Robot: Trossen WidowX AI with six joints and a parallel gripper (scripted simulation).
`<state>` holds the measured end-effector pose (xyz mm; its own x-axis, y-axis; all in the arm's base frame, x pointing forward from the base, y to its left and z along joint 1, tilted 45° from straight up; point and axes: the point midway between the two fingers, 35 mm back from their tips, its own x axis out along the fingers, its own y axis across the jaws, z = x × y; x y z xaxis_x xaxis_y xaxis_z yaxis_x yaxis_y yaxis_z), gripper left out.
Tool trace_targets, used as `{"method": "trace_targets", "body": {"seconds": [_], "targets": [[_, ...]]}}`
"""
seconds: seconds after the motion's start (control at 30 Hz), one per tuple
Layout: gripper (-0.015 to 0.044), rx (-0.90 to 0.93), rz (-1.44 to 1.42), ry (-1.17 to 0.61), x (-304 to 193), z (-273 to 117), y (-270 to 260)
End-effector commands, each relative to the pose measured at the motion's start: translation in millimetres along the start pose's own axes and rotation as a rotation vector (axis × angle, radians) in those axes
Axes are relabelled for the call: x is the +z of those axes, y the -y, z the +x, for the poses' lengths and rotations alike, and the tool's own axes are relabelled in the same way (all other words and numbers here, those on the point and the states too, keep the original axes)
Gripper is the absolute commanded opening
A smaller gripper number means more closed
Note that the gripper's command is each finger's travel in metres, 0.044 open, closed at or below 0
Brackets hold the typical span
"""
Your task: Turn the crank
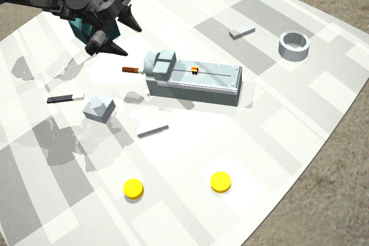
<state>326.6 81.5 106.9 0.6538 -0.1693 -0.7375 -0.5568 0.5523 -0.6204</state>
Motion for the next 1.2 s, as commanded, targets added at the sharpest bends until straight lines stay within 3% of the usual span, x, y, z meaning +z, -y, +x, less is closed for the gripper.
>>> {"method": "trace_targets", "body": {"seconds": [0.0,0.63,0.93,1.17], "targets": [[0.0440,-0.020,0.037,-0.021,14,12,-5],[0.0440,-0.144,0.199,-0.064,75,70,-50],[0.0440,-0.151,0.203,-0.064,41,110,-51],[0.0440,-0.152,0.204,-0.064,37,114,-52]]}}
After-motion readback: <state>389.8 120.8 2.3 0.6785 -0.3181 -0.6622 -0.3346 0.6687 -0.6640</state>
